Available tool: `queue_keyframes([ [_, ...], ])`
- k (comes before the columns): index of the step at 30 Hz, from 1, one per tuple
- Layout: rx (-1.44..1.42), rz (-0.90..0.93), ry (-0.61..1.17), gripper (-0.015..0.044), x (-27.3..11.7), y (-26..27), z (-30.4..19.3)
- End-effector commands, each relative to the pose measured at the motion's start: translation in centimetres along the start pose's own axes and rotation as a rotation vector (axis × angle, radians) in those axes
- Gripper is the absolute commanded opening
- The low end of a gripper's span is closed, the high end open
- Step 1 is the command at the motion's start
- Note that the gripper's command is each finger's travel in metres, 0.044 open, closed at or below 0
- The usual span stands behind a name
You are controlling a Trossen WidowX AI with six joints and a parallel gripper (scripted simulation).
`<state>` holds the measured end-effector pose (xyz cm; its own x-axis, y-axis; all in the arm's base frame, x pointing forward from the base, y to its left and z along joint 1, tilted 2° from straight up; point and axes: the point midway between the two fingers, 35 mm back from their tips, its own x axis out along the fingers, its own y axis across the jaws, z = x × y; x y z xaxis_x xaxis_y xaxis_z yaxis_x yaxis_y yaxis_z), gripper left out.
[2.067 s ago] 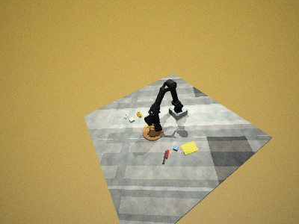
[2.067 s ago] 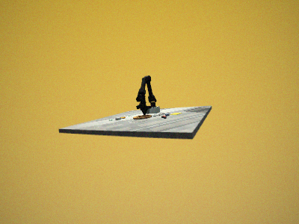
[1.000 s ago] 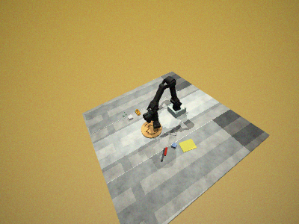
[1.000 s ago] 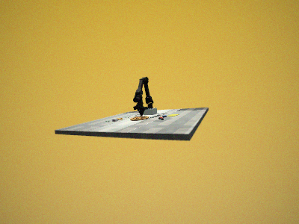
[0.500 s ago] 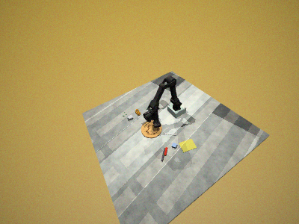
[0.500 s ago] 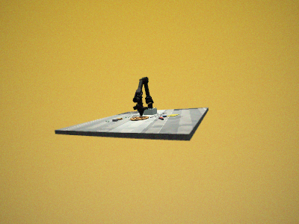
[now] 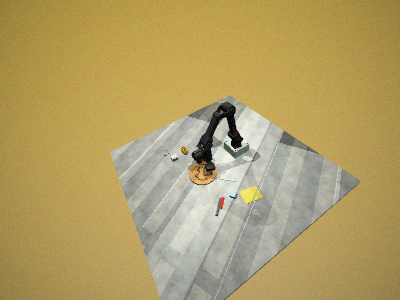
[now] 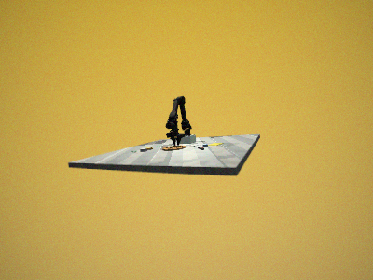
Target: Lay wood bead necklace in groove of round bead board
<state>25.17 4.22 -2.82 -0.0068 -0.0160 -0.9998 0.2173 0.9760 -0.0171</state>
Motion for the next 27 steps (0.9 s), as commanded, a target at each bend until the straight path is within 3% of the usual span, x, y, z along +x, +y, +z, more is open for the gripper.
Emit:
queue_keyframes([
  [1,0.000,0.000,0.000,0.0315,-0.03,0.01,0.01],
  [6,-0.001,-0.002,0.004,0.0440,-0.16,-0.05,-0.11],
  [26,-0.005,-0.004,0.005,0.0440,-0.51,-0.05,-0.11],
  [27,-0.009,-0.004,0.005,0.0414,-0.61,-0.04,-0.07],
])
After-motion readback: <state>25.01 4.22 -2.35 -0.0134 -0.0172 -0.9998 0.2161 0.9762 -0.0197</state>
